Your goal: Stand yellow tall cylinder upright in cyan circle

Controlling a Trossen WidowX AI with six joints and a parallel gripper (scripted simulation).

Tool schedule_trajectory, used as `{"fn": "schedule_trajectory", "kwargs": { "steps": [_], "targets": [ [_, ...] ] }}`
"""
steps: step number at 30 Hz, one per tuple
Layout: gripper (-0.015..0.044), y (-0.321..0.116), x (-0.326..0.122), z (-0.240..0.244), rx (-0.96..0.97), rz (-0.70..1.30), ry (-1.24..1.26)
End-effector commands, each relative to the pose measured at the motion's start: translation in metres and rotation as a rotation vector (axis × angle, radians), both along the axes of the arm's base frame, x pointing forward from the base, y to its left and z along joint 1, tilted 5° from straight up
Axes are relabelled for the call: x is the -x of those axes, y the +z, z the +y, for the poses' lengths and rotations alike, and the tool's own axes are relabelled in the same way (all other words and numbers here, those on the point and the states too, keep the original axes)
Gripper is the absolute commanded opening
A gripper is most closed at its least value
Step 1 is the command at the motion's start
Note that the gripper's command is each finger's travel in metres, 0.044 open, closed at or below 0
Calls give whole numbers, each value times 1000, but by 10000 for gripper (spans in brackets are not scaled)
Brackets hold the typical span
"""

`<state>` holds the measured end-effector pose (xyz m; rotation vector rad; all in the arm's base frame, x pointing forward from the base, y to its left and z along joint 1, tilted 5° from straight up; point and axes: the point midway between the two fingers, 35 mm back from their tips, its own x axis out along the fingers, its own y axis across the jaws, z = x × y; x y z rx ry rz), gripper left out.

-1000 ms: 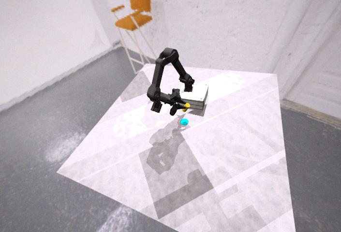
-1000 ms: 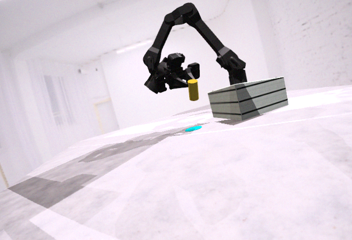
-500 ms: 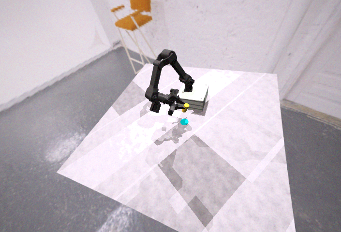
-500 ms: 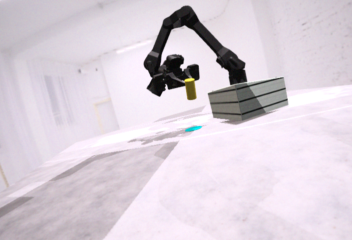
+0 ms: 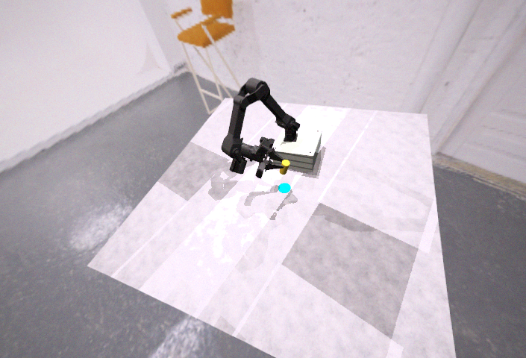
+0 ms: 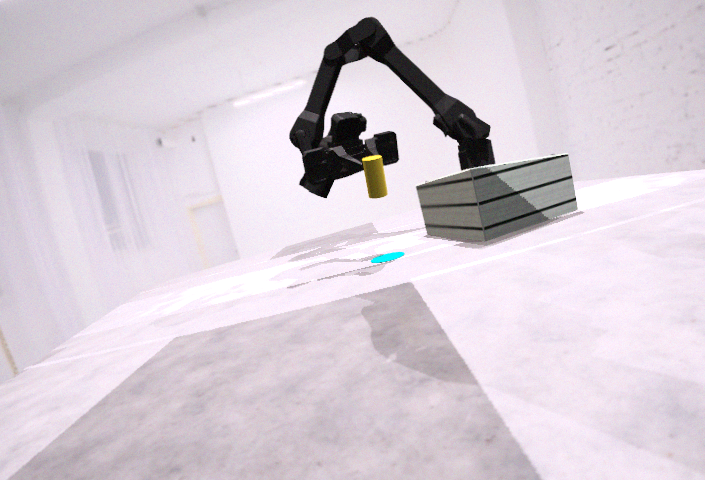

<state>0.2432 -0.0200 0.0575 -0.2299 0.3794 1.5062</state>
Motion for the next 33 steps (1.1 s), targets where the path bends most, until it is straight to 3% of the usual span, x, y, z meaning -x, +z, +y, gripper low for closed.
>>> {"fn": "schedule_trajectory", "kwargs": {
  "steps": [1,26,33],
  "targets": [
    [105,0,-3,-3,-29,-16,-27],
    [105,2,-7,-9,-69,-46,-76],
    [105,-25,-5,-11,-71,-29,-77]
  ]
}}
